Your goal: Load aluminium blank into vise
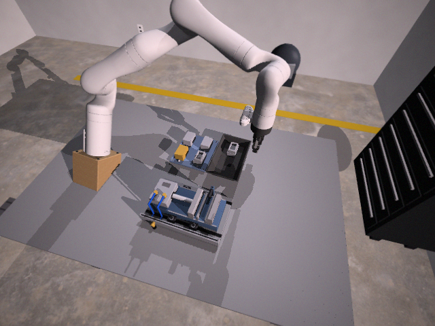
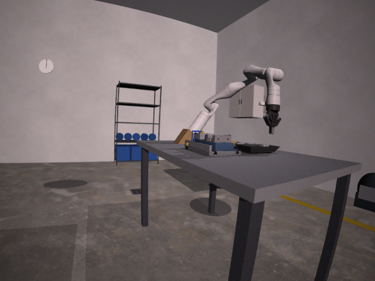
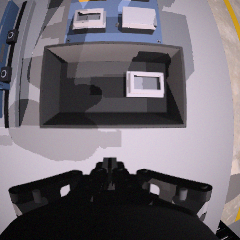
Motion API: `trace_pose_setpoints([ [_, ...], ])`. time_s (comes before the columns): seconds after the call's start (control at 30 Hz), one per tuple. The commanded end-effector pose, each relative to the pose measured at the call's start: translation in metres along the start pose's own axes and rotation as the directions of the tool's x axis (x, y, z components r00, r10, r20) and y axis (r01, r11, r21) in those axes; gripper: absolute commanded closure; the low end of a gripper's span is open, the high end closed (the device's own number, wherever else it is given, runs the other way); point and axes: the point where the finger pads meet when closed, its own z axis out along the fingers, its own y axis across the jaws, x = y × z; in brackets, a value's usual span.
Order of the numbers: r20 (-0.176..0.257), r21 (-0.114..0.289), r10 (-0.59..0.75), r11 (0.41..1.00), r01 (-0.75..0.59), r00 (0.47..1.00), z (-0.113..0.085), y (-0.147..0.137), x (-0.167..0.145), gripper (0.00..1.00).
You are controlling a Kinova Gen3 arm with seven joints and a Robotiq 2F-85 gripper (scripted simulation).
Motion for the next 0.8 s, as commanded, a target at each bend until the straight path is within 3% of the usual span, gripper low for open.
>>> trace_pose_setpoints([
  [0.0,0.003,0.000,0.000,1.000,0.000,1.000,-0.001,0.000,-0.001,1.00],
  [0.47,0.003,0.000,0.000,1.000,0.000,1.000,-0.007,0.000,-0.001,1.00],
  [0.77,0.003,0.000,0.000,1.000,0.000,1.000,-0.026,0.000,-0.001,1.00],
])
